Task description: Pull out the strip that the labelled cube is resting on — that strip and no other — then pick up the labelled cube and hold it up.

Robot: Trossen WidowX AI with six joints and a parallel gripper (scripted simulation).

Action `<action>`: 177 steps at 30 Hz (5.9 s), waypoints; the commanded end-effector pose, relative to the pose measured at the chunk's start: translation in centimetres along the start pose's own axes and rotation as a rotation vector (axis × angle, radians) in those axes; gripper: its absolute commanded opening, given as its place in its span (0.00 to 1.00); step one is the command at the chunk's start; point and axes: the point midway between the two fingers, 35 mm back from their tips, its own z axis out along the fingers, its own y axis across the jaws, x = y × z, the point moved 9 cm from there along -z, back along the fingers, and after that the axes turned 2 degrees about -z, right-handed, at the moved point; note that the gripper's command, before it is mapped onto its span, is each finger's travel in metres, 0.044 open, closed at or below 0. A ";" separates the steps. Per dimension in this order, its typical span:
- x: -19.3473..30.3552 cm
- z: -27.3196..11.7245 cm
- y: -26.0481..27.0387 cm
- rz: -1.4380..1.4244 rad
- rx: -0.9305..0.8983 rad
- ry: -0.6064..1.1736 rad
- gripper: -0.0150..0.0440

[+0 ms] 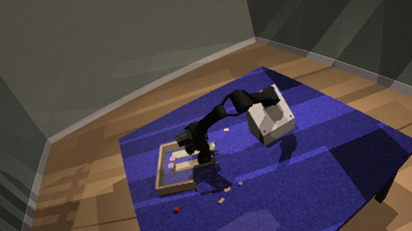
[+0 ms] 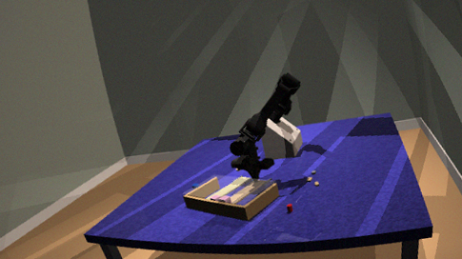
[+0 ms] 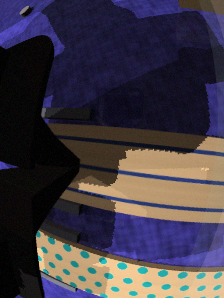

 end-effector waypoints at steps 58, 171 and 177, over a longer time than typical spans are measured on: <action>1.8 1.0 -0.1 0.007 -0.005 0.004 0.25; 18.6 1.2 0.6 0.015 -0.005 0.013 0.25; 18.6 1.2 0.6 0.015 -0.005 0.013 0.25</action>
